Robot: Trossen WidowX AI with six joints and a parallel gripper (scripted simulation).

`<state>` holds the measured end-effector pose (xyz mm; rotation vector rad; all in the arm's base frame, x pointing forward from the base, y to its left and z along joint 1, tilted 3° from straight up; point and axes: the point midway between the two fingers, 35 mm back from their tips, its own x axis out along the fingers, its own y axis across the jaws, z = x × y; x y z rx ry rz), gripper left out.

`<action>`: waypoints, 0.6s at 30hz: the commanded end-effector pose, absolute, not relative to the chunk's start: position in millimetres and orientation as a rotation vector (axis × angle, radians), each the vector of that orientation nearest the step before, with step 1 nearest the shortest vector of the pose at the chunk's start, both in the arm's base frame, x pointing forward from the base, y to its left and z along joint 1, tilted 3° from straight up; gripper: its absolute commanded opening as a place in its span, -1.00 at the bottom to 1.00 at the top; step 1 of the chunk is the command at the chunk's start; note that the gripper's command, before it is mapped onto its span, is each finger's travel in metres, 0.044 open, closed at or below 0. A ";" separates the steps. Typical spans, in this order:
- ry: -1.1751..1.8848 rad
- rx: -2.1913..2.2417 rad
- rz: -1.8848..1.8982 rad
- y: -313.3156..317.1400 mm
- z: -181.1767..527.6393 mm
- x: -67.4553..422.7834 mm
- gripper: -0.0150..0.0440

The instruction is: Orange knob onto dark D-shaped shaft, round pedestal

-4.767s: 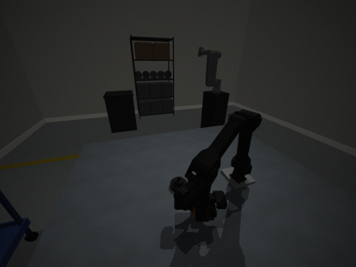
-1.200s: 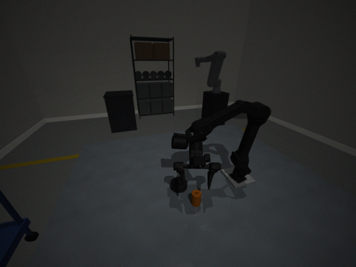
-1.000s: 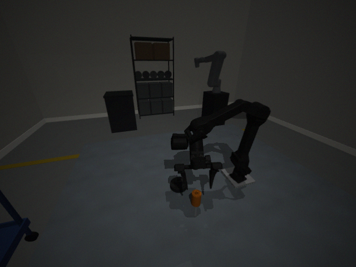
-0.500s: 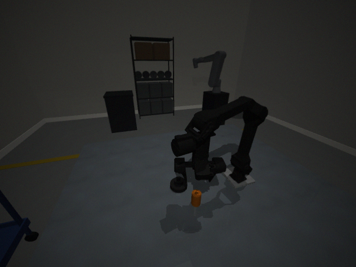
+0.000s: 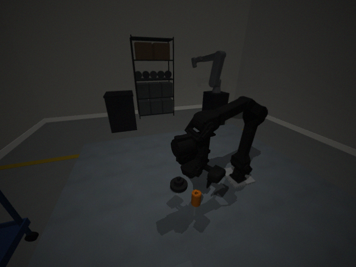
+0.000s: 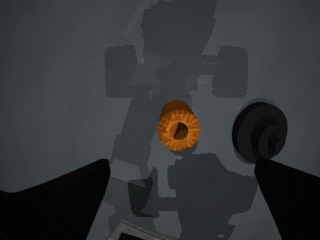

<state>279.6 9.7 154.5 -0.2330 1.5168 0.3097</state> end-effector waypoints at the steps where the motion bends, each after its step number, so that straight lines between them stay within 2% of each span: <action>1: 1.546 0.167 -0.085 9.0 154.4 280.5 1.00; 13: 1.544 0.215 -0.132 8.3 152.4 280.6 1.00; 18: 1.545 0.216 -0.132 11.8 119.5 281.1 1.00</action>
